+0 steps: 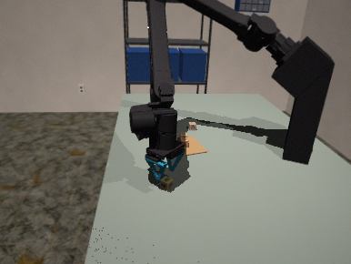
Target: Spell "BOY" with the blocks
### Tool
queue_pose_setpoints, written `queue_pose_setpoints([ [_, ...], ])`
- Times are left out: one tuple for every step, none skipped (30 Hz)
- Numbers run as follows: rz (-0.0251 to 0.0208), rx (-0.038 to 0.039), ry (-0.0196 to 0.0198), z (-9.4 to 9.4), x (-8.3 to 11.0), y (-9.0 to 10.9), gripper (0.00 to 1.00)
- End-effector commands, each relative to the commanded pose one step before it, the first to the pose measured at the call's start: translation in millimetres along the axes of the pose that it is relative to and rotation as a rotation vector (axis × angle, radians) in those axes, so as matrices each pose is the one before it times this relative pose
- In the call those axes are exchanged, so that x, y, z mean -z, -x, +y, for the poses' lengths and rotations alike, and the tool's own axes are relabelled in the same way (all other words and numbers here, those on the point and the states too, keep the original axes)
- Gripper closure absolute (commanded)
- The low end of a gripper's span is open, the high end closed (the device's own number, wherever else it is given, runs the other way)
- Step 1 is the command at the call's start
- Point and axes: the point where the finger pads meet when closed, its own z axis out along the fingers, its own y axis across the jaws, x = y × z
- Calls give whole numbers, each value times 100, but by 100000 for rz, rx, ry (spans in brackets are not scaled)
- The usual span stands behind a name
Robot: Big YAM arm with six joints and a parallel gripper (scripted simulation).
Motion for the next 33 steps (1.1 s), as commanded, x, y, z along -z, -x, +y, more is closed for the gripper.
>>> queue_pose_setpoints([
  [-50, 451, -682, 52, -922, -289, 35],
  [0, 0, 0, 0, 0, 0, 35],
  [0, 0, 0, 0, 0, 0, 35],
  [0, 0, 0, 0, 0, 0, 35],
  [0, 0, 0, 0, 0, 0, 35],
  [0, 0, 0, 0, 0, 0, 35],
  [0, 0, 0, 0, 0, 0, 35],
  [0, 0, 0, 0, 0, 0, 35],
  [0, 0, 0, 0, 0, 0, 35],
  [0, 0, 0, 0, 0, 0, 35],
  [0, 0, 0, 0, 0, 0, 35],
  [0, 0, 0, 0, 0, 0, 35],
  [0, 0, 0, 0, 0, 0, 35],
  [0, 0, 0, 0, 0, 0, 35],
  [0, 0, 0, 0, 0, 0, 35],
  [0, 0, 0, 0, 0, 0, 35],
  [-1, -3, 9, 1, 3, -6, 35],
  [-6, -21, 54, 5, 18, -34, 35],
  [-13, -49, 127, 13, 41, -81, 35],
  [-21, -81, 210, 20, 68, -133, 35],
  [114, 126, 91, -27, 94, -222, 35],
  [160, 190, 80, -42, 115, -276, 35],
  [177, 212, 90, -48, 129, -307, 35],
  [182, 219, 98, -48, 135, -318, 35],
  [72, 37, 245, 69, 137, -221, 35],
  [0, 0, 0, 0, 0, 0, 35],
  [0, 0, 0, 0, 0, 0, 35],
  [-43, 39, 370, 287, 137, -22, 35],
  [-83, -135, 381, 102, 94, -118, 35],
  [73, 162, -22, -53, 22, -108, 35],
  [56, 121, -217, -118, -51, -23, 35],
  [58, 66, -462, -191, -128, 65, 35],
  [-48, -156, -342, -146, -136, 118, 35],
])
